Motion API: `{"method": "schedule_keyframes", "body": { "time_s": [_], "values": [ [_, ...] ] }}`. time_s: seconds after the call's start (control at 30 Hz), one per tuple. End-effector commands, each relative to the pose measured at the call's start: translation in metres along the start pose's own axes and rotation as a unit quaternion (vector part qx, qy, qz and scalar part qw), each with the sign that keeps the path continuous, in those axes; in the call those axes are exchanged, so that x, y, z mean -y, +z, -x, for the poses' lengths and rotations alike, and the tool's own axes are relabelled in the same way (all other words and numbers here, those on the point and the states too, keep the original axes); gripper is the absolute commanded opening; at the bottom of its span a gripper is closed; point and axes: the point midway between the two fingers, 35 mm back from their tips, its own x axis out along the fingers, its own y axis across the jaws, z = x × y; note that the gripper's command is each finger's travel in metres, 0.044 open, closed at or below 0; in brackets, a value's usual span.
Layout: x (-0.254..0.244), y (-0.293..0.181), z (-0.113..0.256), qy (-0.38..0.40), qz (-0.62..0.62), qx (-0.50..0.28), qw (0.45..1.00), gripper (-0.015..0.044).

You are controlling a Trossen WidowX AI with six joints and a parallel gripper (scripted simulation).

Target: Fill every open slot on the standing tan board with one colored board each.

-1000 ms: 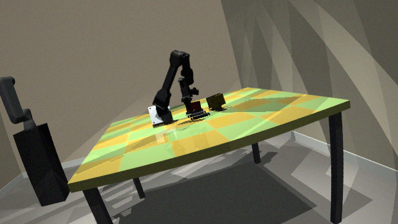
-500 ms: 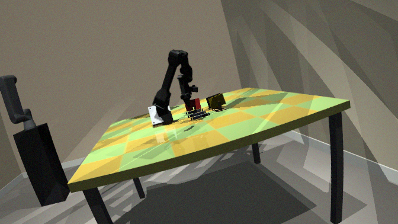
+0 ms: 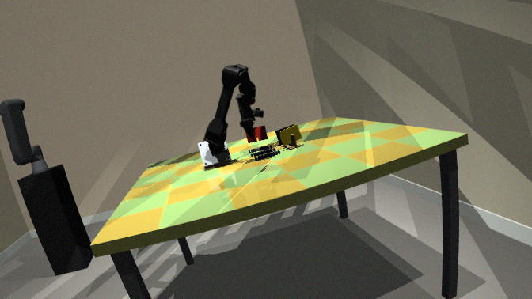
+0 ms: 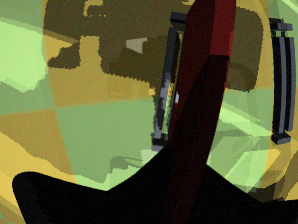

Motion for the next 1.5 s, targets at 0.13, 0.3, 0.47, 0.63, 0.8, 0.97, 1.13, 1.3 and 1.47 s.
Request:
{"method": "schedule_keyframes", "body": {
  "time_s": [0.13, 0.3, 0.47, 0.63, 0.8, 0.97, 1.13, 1.3, 1.47],
  "values": [
    [-0.002, 0.001, 0.02, 0.007, -0.003, 0.001, 1.0, 0.0],
    [-0.001, 0.001, 0.031, 0.007, -0.003, 0.001, 1.0, 0.0],
    [-0.001, 0.001, 0.043, 0.007, -0.003, 0.0, 1.0, 0.0],
    [-0.001, 0.001, 0.052, 0.007, -0.003, 0.0, 1.0, 0.0],
    [-0.002, 0.009, 0.053, 0.008, 0.008, 0.0, 1.0, 0.0],
    [-0.004, 0.021, 0.055, 0.01, 0.024, 0.001, 1.0, 0.0],
    [-0.004, 0.033, 0.056, 0.013, 0.035, 0.0, 0.999, 0.0],
    [-0.004, 0.047, 0.056, 0.016, 0.047, 0.0, 0.999, 0.0],
    [-0.004, 0.059, 0.057, 0.016, 0.064, 0.001, 0.998, 0.0]
  ]
}}
